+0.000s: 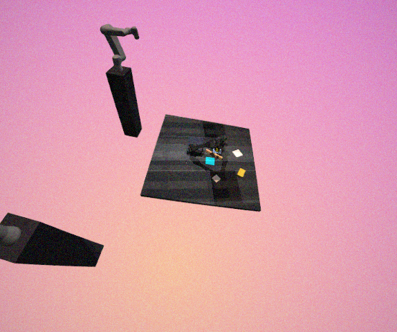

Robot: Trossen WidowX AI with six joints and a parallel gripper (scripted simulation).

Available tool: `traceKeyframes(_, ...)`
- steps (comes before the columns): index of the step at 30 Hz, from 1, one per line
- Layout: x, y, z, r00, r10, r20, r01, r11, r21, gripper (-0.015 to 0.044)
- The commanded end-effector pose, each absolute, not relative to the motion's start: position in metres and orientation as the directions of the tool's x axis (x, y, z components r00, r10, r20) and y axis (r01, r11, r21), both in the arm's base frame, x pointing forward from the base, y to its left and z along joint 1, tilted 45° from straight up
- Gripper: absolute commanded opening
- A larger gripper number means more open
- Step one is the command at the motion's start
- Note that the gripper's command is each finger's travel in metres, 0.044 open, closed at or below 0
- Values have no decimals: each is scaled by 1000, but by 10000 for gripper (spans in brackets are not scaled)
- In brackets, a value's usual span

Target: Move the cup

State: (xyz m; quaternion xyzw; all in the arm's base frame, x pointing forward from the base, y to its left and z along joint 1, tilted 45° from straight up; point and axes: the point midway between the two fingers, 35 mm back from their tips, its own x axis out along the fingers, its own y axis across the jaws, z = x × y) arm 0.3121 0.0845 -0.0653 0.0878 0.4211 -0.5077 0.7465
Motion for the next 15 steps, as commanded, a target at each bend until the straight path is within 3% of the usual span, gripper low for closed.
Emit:
traceKeyframes(1, 312, 85, -65, 130, -684, -718, 832, 469, -296, 67)
traceKeyframes(10, 312, 85, -65, 130, -684, -718, 832, 469, -296, 0)
traceKeyframes(15, 312, 92, -59, 130, -683, -718, 832, 470, -296, 0)
